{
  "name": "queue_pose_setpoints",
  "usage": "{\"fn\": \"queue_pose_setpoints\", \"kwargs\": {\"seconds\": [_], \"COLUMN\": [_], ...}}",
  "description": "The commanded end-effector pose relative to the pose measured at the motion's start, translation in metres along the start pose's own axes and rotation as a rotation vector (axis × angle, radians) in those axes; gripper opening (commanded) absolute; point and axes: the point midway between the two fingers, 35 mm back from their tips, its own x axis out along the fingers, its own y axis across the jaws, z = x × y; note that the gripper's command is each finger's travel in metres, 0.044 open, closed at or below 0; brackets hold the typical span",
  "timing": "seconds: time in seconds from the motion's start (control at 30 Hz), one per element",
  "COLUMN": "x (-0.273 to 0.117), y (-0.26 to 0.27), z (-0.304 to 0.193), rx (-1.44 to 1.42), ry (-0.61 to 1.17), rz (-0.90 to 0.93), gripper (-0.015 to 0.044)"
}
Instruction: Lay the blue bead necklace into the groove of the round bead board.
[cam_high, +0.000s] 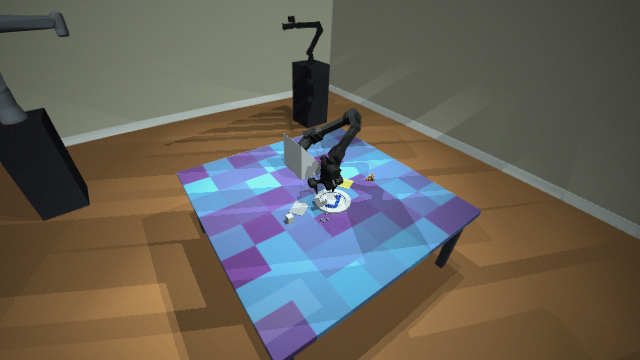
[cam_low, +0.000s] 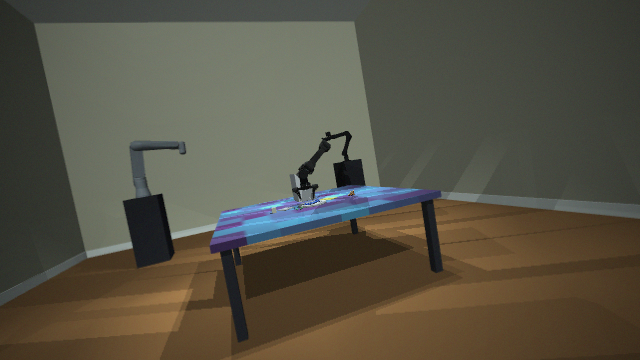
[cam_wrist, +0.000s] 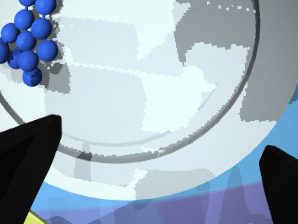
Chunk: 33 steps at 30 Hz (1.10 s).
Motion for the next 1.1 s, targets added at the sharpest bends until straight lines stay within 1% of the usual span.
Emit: {"fn": "queue_pose_setpoints", "kwargs": {"seconds": [0.0, 0.17, 0.23, 0.27, 0.57, 0.63, 0.93, 1.07], "x": [-0.004, -0.006, -0.007, -0.008, -0.018, -0.019, -0.019, -0.008], "y": [0.0, 0.0, 0.001, 0.002, 0.018, 0.02, 0.02, 0.02], "z": [-0.001, -0.001, 0.004, 0.011, 0.078, 0.087, 0.088, 0.088], "rx": [-0.004, -0.006, 0.024, 0.061, 0.473, 0.531, 0.539, 0.539], "ry": [0.004, 0.004, 0.003, 0.003, -0.001, -0.001, -0.002, -0.001], "rz": [-0.004, -0.004, -0.004, -0.004, -0.004, -0.004, -0.004, -0.003], "gripper": [0.044, 0.044, 0.0387, 0.038, 0.038, 0.038, 0.038, 0.038]}}
